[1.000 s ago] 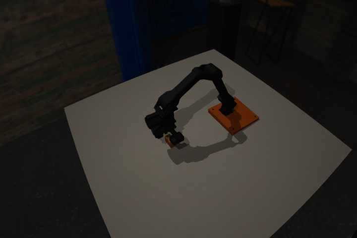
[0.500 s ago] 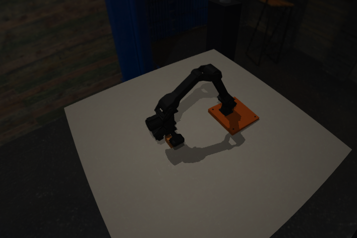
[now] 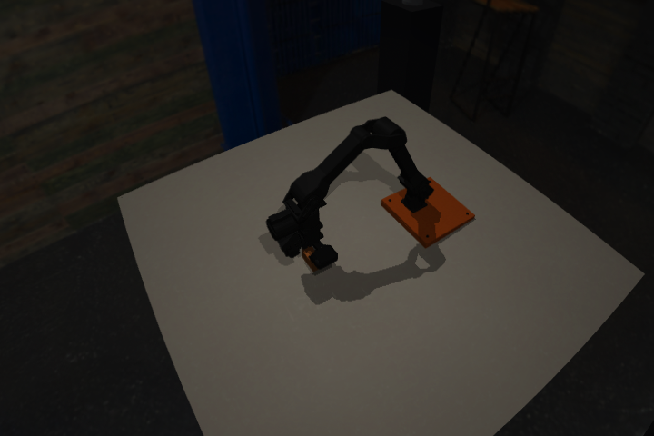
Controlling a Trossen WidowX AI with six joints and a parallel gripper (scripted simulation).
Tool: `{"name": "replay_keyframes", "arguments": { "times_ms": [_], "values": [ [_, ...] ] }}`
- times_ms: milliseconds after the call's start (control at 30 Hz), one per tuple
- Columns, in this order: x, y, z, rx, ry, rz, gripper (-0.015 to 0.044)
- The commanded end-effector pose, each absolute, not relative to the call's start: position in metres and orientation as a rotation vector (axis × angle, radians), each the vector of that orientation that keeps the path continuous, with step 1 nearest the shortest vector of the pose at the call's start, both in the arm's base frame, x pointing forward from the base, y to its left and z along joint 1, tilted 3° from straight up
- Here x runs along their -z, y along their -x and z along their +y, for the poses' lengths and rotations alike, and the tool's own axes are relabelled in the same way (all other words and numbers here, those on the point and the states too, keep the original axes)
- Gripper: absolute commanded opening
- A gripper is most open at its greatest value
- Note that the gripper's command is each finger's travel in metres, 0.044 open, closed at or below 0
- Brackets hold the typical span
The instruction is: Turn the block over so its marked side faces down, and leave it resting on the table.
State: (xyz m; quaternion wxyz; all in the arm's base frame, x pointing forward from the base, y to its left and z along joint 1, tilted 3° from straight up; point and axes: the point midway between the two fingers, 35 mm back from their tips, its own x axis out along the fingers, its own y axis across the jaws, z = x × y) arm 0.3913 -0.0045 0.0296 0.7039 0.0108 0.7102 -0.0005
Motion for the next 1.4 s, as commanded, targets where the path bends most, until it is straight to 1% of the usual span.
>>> {"name": "replay_keyframes", "arguments": {
  "times_ms": [0, 100, 267, 300, 533, 1367],
  "values": [
    [-0.029, -0.391, -0.004, -0.002, -0.024, 1.579, 0.0162],
    [-0.029, -0.391, -0.004, -0.002, -0.024, 1.579, 0.0143],
    [-0.05, -0.392, -0.004, -0.002, -0.024, 1.579, 0.0011],
    [-0.055, -0.392, -0.005, -0.002, -0.024, 1.579, 0.0],
    [-0.059, -0.392, -0.005, -0.002, -0.024, 1.569, 0.0],
    [-0.047, -0.394, -0.005, 0.003, -0.023, 1.217, 0.0]
  ]
}}
